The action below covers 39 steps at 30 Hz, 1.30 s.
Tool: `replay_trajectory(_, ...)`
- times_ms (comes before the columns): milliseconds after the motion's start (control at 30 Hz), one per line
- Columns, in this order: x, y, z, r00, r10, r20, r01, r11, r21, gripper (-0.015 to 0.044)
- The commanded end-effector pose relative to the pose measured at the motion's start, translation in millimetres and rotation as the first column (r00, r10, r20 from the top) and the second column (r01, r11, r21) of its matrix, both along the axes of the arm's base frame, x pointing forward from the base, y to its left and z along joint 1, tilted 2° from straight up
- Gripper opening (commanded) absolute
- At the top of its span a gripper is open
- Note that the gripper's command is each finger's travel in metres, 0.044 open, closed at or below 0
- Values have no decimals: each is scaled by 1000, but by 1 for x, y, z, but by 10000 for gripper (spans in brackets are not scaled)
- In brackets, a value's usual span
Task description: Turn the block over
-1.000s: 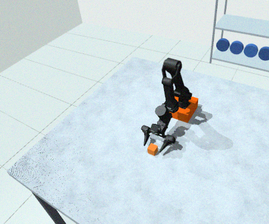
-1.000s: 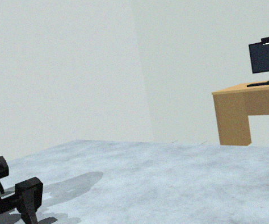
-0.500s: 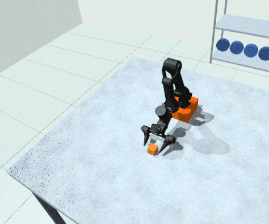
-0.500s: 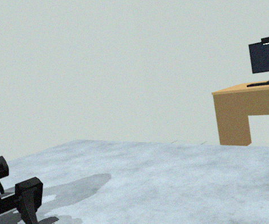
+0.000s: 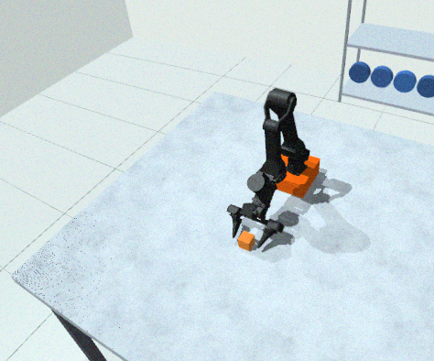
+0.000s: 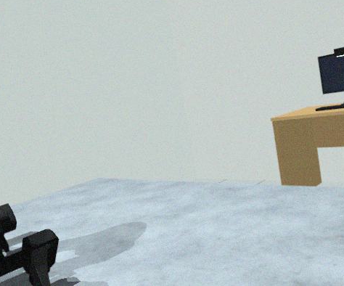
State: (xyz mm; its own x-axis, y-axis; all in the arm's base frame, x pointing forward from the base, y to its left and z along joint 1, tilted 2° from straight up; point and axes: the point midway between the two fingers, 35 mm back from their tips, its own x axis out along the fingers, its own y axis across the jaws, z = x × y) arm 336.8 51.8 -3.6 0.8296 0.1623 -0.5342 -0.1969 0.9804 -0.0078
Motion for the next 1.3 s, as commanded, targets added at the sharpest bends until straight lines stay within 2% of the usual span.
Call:
replay_trajectory(0, 12, 3, 15, 998, -4, -65, 4, 1000, -5, 440)
replay_trajectory(167, 7, 1, 38, 973, -12, -229, 1, 999, -44, 440)
replay_trajectory(333, -20, -4, 73, 924, -23, -382, -10, 997, -82, 440)
replay_trajectory(733, -23, -5, 80, 906, -27, -422, -13, 996, -91, 440)
replay_trajectory(1100, 8, 1, 96, 696, -72, -714, -52, 987, -150, 440)
replay_trajectory(1267, 14, 2, 101, 608, -91, -789, -70, 983, -167, 440)
